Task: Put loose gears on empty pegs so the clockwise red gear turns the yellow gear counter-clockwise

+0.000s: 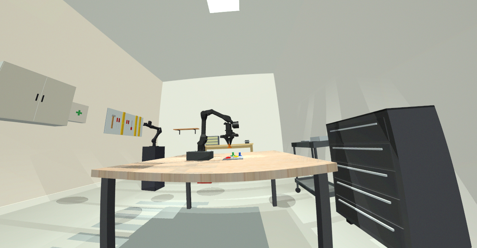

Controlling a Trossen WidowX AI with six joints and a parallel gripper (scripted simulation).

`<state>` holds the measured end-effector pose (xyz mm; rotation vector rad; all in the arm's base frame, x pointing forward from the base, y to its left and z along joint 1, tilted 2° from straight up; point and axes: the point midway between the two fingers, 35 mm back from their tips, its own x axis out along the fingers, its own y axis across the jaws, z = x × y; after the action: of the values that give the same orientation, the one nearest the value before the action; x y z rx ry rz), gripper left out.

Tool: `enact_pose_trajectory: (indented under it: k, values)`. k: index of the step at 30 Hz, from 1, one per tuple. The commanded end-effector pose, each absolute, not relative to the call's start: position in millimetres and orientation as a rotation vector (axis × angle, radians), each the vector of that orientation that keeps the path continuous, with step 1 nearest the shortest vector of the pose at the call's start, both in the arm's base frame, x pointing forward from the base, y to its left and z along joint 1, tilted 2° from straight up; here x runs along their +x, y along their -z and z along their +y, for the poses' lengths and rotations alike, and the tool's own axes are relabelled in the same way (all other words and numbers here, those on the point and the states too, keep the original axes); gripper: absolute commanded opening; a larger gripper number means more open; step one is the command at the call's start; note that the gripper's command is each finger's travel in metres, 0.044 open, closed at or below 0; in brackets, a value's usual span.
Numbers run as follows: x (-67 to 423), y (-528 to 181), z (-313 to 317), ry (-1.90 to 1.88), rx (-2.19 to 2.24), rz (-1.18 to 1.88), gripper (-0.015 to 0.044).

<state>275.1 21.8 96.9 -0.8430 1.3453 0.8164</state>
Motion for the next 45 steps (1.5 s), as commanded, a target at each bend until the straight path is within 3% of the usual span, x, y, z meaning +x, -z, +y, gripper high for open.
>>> enact_pose_trajectory:
  k: [1, 45]
  values:
    - [274.9, -90.0, 14.6, -0.828, -0.839, 1.352, 0.0000]
    - [276.3, -64.7, -46.9, -0.825, -0.842, 1.353, 0.0000]
